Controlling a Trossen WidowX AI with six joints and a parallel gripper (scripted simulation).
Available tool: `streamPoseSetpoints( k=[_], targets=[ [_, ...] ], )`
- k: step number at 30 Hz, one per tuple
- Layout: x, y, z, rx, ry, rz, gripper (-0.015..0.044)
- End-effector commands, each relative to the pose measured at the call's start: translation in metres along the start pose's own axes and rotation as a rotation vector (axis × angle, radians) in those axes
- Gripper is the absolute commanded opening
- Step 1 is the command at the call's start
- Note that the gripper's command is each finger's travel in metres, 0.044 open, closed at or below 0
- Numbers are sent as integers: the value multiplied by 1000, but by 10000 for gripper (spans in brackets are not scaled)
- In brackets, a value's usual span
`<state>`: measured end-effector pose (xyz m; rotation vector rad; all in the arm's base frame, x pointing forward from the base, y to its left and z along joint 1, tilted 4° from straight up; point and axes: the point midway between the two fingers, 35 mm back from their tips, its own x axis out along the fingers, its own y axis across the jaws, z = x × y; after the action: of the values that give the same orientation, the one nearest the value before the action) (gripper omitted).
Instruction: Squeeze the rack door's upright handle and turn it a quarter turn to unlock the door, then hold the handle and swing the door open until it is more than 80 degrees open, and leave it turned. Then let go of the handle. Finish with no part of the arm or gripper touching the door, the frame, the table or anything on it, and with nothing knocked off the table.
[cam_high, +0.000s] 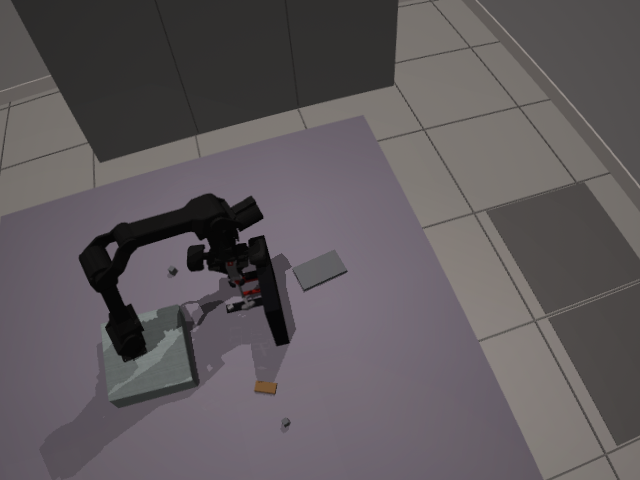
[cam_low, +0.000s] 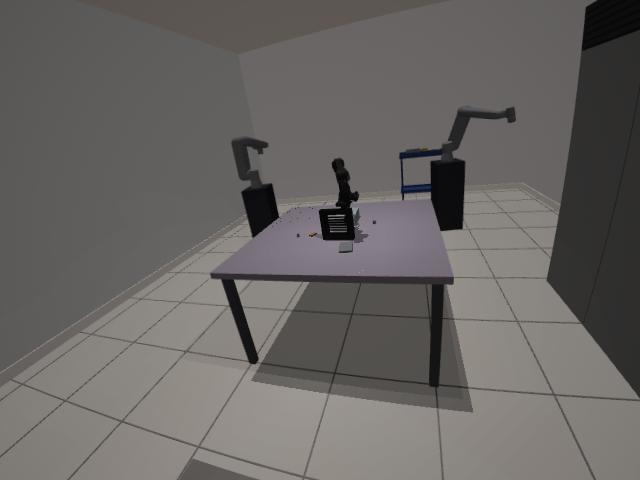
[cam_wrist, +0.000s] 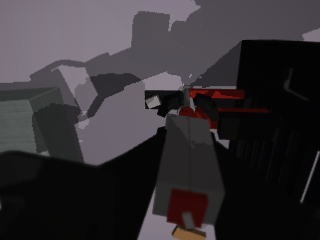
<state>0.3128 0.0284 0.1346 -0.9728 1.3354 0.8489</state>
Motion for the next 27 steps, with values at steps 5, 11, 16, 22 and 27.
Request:
streamPoseSetpoints(
  k=[5, 11, 16, 22, 27],
  targets=[
    [1, 0, -1, -366, 5, 0, 22],
    [1, 0, -1, -489, 5, 1, 22],
    [1, 0, -1, -489, 5, 1, 22],
    [1, 0, -1, -489, 5, 1, 179],
    [1, 0, -1, -489, 5, 1, 294]
  ],
)
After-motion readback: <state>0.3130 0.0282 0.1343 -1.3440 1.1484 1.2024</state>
